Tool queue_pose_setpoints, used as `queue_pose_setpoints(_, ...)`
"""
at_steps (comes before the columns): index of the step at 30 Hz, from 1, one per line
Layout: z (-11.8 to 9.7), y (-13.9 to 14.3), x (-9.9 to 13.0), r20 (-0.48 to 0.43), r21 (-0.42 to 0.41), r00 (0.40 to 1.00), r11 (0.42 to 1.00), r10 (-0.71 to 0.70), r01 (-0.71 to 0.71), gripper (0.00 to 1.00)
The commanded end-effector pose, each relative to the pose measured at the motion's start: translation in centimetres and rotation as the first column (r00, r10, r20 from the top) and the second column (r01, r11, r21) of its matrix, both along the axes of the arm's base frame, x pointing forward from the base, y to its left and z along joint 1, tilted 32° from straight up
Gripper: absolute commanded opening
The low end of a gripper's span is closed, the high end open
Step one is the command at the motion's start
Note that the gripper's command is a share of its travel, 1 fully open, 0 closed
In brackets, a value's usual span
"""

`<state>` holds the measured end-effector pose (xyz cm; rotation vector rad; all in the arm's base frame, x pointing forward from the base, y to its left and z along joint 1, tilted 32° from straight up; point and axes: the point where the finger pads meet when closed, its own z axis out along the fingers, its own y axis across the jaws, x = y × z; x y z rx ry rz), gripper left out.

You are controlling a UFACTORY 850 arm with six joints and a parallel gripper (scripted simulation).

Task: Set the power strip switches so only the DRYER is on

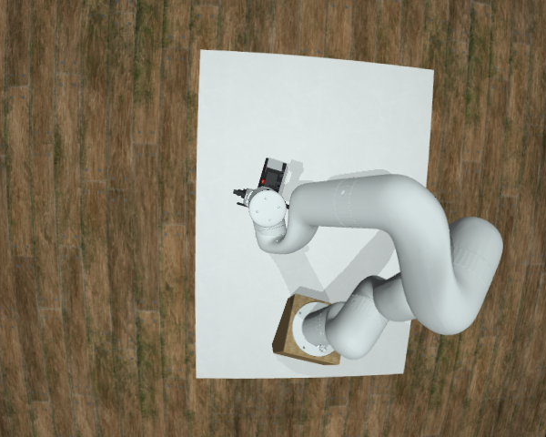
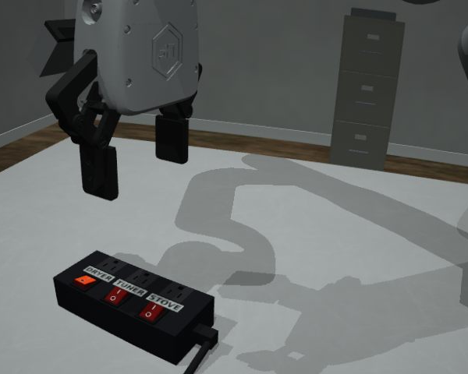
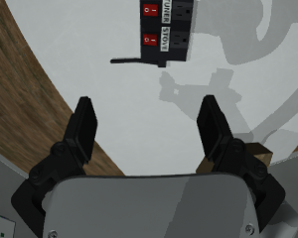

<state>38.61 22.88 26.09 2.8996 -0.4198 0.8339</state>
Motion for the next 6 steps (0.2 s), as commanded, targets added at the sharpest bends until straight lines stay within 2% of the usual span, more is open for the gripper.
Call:
queue_pose_setpoints(1,0.06,0.04,0.03,0.001,0.001,1.000,1.000,0.000,0.000,1.00)
queue_pose_setpoints(6,0.06,0.04,0.03,0.001,0.001,1.000,1.000,0.000,0.000,1.00)
